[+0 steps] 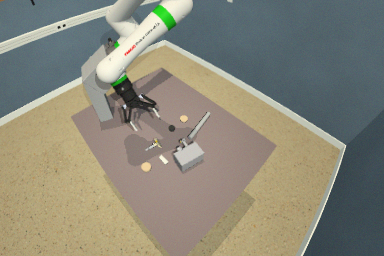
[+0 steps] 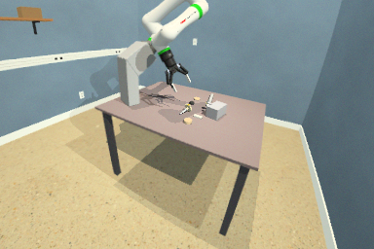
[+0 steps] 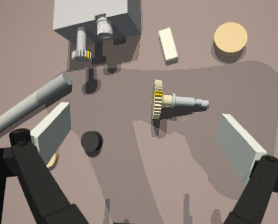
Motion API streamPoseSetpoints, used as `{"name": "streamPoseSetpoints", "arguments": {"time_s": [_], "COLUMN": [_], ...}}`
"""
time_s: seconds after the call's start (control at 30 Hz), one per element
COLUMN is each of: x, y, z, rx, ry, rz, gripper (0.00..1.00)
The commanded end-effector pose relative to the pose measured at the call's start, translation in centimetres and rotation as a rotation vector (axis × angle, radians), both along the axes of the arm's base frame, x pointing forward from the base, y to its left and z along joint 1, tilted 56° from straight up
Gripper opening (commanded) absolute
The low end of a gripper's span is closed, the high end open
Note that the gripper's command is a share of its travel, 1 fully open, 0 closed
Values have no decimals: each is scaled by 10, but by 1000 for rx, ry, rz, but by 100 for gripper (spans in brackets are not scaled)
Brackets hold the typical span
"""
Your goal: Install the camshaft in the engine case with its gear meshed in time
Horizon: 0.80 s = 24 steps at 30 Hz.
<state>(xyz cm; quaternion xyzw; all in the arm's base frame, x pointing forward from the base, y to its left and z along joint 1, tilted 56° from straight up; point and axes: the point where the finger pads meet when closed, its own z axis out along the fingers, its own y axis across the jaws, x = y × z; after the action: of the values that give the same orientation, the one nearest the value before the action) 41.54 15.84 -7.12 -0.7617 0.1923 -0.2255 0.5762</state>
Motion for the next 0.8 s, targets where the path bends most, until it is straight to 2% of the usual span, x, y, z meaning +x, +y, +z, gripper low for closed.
{"name": "streamPoseSetpoints", "arguments": {"time_s": [0.0, 0.77], "x": [1, 9], "y": [3, 59], "z": [-2, -41], "rx": [-1, -1], "ry": [-1, -1], "rz": [0, 0], "gripper": [100, 100]}}
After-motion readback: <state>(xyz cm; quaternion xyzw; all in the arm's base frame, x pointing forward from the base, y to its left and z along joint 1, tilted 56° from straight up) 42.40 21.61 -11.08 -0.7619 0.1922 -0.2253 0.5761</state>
